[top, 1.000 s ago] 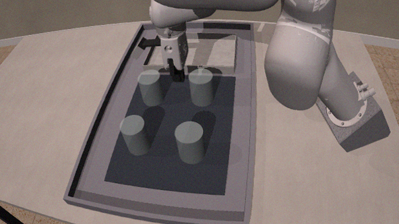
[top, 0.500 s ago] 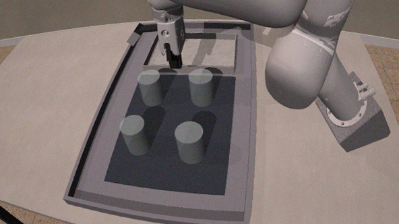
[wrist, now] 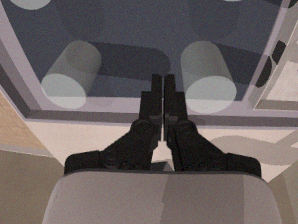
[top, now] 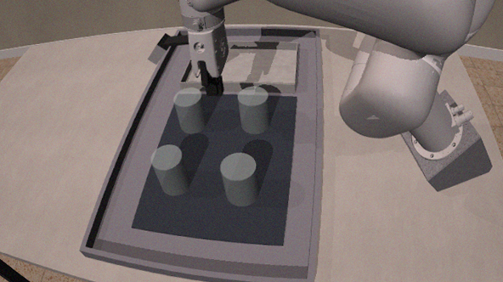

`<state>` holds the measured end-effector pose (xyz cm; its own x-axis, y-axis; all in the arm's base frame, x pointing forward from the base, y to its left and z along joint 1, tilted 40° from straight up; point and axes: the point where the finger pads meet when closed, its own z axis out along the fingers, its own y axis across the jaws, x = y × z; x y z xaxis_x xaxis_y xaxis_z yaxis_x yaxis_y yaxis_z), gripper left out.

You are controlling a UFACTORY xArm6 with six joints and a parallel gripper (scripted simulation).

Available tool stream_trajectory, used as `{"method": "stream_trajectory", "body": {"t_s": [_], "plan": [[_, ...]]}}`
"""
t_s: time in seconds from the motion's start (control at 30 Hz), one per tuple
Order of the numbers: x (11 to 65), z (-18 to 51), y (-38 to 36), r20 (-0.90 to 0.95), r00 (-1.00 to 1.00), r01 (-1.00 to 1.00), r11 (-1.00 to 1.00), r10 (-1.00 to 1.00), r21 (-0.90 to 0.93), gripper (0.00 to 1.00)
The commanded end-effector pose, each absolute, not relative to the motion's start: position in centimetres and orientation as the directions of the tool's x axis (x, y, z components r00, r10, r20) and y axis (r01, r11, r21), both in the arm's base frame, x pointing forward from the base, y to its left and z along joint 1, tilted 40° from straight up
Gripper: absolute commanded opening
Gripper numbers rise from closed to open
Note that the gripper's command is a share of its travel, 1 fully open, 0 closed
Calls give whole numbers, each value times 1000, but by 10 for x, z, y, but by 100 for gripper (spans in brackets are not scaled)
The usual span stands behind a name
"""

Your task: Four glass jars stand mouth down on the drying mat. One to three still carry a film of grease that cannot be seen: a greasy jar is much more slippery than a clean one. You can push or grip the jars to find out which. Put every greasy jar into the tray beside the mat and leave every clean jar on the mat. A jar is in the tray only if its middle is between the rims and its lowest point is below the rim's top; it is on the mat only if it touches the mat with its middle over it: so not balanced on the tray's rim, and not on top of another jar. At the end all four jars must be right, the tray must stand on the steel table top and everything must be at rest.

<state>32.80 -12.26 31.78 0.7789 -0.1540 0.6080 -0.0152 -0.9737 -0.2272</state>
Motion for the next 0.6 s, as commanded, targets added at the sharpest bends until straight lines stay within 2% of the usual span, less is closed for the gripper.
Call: {"method": "stream_trajectory", "body": {"t_s": [0.0,0.47,0.57], "plan": [[328,324,-104,607,779,-26,-976,-156,-217,0],[332,349,6,607,779,-26,-976,-156,-217,0],[332,349,6,607,779,-26,-976,-156,-217,0]]}}
